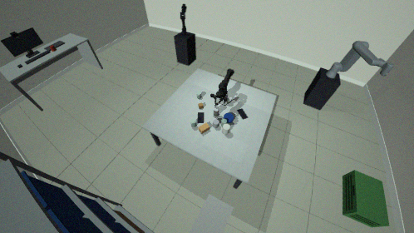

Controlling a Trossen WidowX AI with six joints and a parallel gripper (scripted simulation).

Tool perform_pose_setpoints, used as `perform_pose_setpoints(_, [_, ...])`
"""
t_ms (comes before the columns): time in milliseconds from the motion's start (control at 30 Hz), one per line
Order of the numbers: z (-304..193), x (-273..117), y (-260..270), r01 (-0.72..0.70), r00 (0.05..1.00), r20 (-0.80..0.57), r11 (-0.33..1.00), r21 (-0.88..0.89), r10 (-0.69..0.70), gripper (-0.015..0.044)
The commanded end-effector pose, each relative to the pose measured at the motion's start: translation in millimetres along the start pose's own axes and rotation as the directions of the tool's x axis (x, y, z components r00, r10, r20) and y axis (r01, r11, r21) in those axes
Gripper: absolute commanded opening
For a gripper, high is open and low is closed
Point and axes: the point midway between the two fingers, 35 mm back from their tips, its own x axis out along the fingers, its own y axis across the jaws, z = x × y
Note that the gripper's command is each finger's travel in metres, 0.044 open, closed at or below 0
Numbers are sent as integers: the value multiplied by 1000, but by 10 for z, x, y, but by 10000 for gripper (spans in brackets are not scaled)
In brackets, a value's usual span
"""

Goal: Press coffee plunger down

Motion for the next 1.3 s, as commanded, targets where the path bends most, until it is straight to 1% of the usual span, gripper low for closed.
perform_pose_setpoints(0, [-383, 111, -4, 2, 995, -99, 1000, 11, -1, 121])
perform_pose_setpoints(400, [-499, 253, 5, 2, 995, -98, 1000, 12, -1, 121])
perform_pose_setpoints(700, [-465, 347, 9, 2, 995, -97, 1000, 12, -1, 121])
perform_pose_setpoints(1267, [-417, 409, 10, 2, 995, -97, 1000, 12, -1, 121])
